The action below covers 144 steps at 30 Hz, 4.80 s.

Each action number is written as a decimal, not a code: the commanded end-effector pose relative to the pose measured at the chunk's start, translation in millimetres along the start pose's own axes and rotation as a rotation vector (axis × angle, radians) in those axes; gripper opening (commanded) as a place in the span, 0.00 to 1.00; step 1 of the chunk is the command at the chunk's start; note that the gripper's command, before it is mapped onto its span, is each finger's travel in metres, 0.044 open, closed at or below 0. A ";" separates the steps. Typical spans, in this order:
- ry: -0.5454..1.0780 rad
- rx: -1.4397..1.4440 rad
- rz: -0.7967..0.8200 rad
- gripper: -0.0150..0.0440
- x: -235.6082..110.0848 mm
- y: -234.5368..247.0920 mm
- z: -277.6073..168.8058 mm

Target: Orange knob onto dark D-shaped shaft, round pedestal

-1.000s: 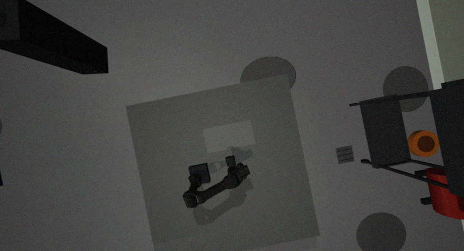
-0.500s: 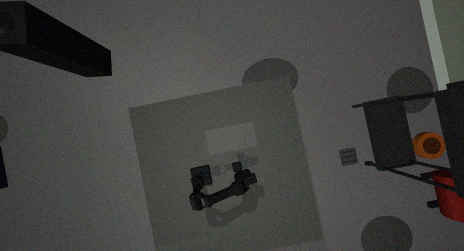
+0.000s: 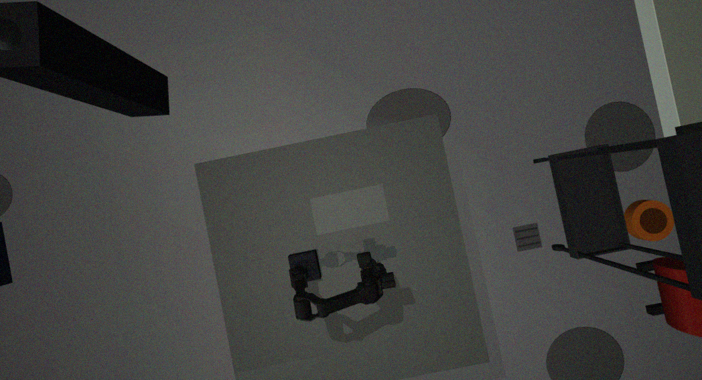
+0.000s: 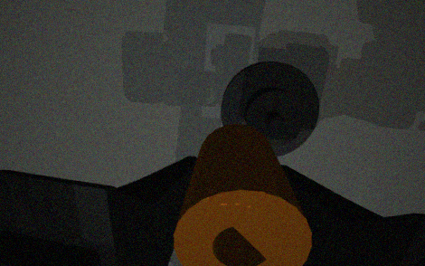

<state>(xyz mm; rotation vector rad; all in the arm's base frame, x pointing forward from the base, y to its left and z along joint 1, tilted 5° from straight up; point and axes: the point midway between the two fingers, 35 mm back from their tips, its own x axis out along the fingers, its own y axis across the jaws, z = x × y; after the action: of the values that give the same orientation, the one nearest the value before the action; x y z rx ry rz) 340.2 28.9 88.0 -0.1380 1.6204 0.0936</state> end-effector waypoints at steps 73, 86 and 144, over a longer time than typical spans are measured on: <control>-0.009 -0.021 -0.010 0.25 34.8 -31.6 11.3; -0.009 0.001 -0.009 0.25 28.4 -30.2 10.1; -0.008 -0.103 -0.010 0.25 33.3 -30.7 11.6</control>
<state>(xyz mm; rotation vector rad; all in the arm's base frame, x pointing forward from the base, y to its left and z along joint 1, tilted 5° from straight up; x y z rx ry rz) 354.9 -0.3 54.9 -0.2190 1.6085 0.1691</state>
